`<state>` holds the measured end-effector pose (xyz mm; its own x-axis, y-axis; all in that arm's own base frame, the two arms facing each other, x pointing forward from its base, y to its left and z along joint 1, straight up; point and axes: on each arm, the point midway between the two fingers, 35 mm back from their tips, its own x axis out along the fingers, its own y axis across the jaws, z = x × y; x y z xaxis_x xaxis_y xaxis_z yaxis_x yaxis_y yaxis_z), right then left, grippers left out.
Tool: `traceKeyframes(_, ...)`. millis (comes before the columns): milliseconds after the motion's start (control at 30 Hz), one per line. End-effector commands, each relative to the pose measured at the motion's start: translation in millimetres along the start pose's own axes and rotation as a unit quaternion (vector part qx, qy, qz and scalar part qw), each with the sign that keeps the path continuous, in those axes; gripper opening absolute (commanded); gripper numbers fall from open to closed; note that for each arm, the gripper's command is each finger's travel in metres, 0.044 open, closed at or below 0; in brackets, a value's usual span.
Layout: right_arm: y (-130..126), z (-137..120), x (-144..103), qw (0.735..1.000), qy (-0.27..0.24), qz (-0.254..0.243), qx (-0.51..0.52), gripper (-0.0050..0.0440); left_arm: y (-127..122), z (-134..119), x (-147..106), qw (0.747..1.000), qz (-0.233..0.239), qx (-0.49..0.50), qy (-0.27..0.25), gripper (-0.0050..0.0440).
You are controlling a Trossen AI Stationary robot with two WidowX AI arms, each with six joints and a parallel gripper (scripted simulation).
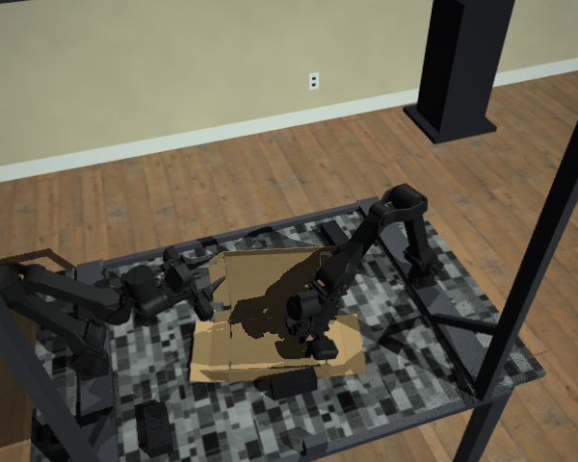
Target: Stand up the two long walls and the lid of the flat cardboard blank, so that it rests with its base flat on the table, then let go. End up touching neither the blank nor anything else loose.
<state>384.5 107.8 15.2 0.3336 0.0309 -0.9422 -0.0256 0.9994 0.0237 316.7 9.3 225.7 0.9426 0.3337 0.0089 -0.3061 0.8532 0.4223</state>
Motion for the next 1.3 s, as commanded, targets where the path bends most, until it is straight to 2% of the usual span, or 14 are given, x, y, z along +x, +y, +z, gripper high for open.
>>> traceKeyframes(0,-3,-32,27,0.998,0.055,-0.006,0.000,0.0203,1,7,-32,1.000,0.004,-0.005,-0.008,0.0278)
traceKeyframes(67,-3,-32,27,0.998,0.055,-0.006,0.000,0.0203,1,7,-32,1.000,0.004,-0.005,-0.008,0.0278)
traceKeyframes(267,-3,-36,29,0.998,0.056,-0.006,0.000,0.0203,5,4,-65,1.000,0.013,-0.018,-0.017,0.0278)
traceKeyframes(400,-3,-40,30,0.999,0.054,-0.006,0.000,0.0203,1,-5,-67,1.000,0.002,-0.002,0.001,0.0278)
traceKeyframes(700,-4,-40,30,0.999,0.050,-0.006,0.001,0.0203,0,-5,-67,1.000,0.002,0.000,0.002,0.0278)
traceKeyframes(800,-2,-31,21,0.999,0.049,-0.006,0.001,0.0203,0,-5,-67,1.000,0.002,0.000,0.002,0.0206)
traceKeyframes(867,0,-18,7,0.999,0.049,-0.006,0.001,0.0203,0,-5,-67,1.000,0.002,0.000,0.002,0.0158)
traceKeyframes(1067,7,38,-61,1.000,0.018,0.002,0.003,0.0203,0,-5,-67,1.000,0.002,0.000,0.002,0.0014)
traceKeyframes(1133,8,47,-79,1.000,0.013,0.003,0.004,0.0203,0,-5,-67,1.000,0.002,0.000,0.002,0.0000)
traceKeyframes(1200,8,47,-79,1.000,0.013,0.003,0.004,0.0203,0,-5,-67,1.000,0.002,0.000,0.002,0.0000)
traceKeyframes(1267,4,34,-85,0.999,0.047,-0.006,0.002,0.0203,0,-5,-67,1.000,0.001,0.001,0.002,0.0000)
